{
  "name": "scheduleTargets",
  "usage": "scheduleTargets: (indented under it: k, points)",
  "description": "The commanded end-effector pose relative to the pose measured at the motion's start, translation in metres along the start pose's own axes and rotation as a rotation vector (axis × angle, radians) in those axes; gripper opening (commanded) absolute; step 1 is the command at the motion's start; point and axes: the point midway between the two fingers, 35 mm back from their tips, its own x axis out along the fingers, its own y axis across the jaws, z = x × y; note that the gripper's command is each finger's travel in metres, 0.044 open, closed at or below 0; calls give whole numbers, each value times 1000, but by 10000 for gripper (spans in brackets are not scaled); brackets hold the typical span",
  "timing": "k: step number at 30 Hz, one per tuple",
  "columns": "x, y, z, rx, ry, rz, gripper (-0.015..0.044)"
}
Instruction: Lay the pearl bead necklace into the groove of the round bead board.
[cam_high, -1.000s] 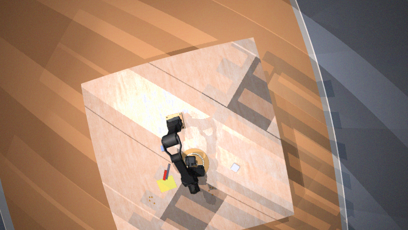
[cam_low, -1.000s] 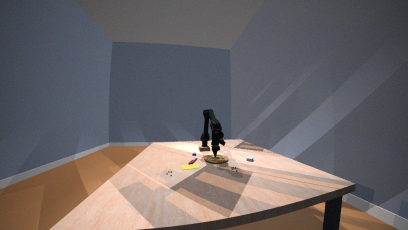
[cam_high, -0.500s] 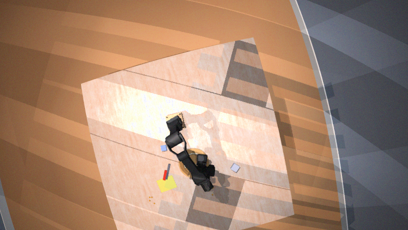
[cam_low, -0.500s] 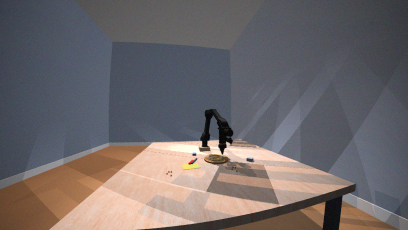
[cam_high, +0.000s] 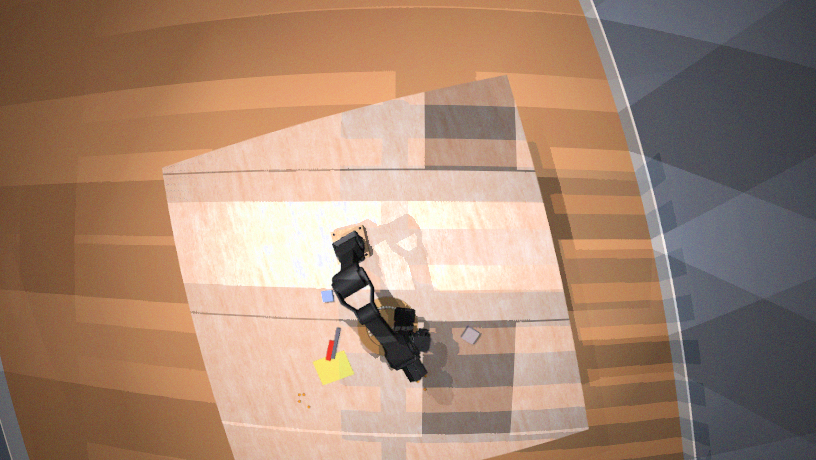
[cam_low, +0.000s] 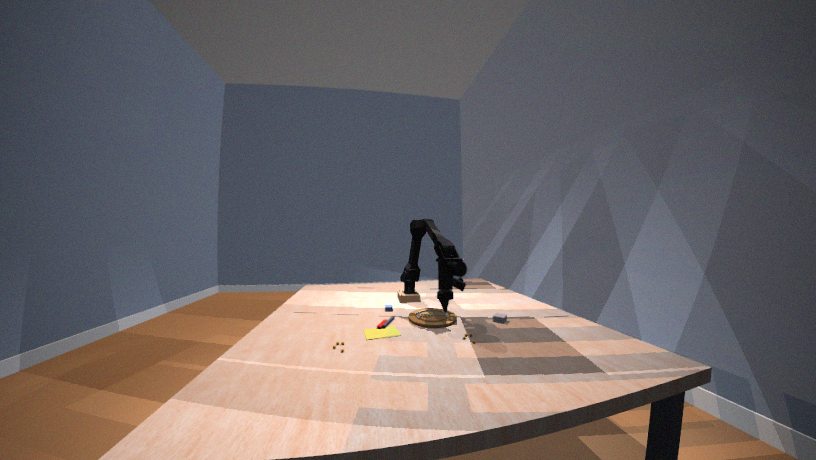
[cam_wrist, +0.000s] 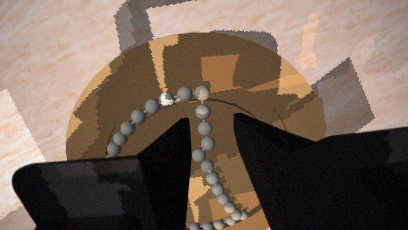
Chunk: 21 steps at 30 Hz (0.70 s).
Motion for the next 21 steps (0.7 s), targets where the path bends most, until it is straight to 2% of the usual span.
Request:
scheduleTargets:
  k: [1,14,18,21]
  points:
    - [8,2,-1,4,4,7,120]
    - [23,3,-1,6,6,11,120]
    - [20,2,-1,2,6,9,15]
    - [20,2,-1,2,6,9,0]
